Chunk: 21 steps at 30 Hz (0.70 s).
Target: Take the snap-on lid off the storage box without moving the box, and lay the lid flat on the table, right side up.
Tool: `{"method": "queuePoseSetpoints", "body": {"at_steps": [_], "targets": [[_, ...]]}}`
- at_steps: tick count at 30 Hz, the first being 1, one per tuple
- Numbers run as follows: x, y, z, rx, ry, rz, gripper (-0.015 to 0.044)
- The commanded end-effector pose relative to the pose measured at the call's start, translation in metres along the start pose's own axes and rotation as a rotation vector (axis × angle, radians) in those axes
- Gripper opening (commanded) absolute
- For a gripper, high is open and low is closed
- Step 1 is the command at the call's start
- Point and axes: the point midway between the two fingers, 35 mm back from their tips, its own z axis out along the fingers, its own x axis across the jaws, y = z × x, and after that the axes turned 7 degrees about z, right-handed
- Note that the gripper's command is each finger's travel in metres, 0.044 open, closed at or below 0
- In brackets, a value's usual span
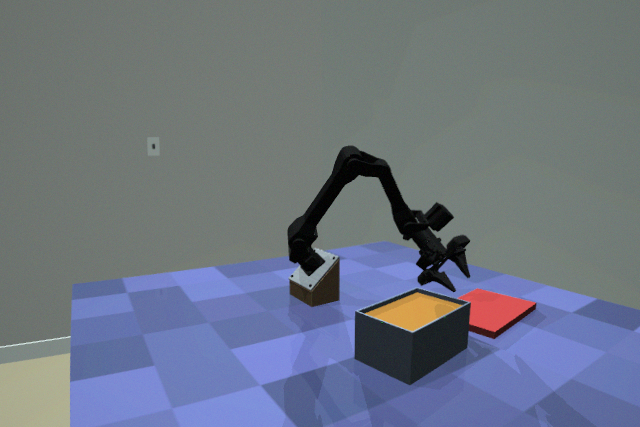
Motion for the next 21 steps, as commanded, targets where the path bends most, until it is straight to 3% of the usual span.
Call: {"method": "queuePoseSetpoints", "body": {"at_steps": [1, 4, 21], "targets": [[-0.005, 0.001, -0.005, 0.004, 0.000, 0.002, 0.0380], [-0.009, 0.001, -0.009, 0.005, 0.000, 0.002, 0.0440], [-0.032, 0.004, -0.036, 0.006, -0.003, 0.001, 0.0440]]}}
